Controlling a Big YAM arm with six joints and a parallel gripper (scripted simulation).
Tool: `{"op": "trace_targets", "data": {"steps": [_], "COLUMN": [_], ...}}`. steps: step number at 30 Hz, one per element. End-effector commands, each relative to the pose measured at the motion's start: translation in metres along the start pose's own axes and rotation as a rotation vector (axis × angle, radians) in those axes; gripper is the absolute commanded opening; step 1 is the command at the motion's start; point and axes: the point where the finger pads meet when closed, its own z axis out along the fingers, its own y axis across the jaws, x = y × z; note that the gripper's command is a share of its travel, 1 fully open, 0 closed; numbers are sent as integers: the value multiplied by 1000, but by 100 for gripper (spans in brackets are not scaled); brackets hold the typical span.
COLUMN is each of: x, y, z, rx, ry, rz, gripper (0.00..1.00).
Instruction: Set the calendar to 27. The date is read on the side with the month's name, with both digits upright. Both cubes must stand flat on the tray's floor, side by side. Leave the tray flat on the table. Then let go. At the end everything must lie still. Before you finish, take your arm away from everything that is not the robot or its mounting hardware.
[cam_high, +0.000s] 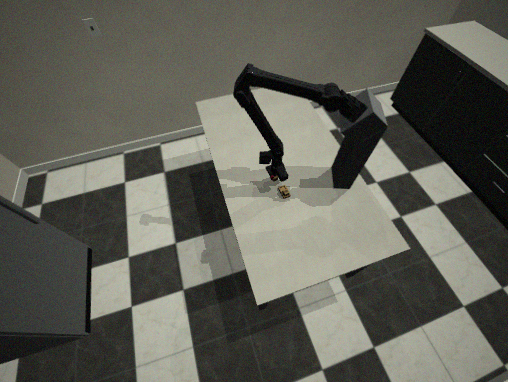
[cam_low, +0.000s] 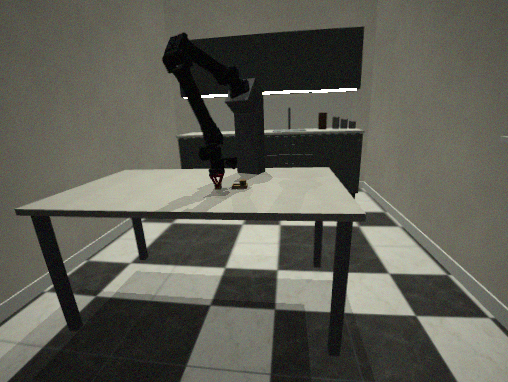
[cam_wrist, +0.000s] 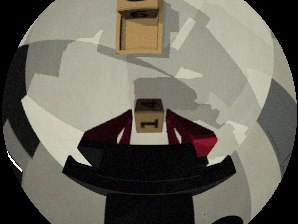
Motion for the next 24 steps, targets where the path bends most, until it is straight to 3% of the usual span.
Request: {"op": "trace_targets", "data": {"steps": [1,11,12,14,24], "x": [-10,-13,-15,-9,-9], "y": [13,19,24,8,9], "z": [2,-2,-6,-15,-57], "rx": [-25,-36,-45,-17,-21], "ry": [-16,-21,-26,-15,-15], "rz": [-15,-16,-17,-15,1], "gripper": [46,46,46,46,46]}}
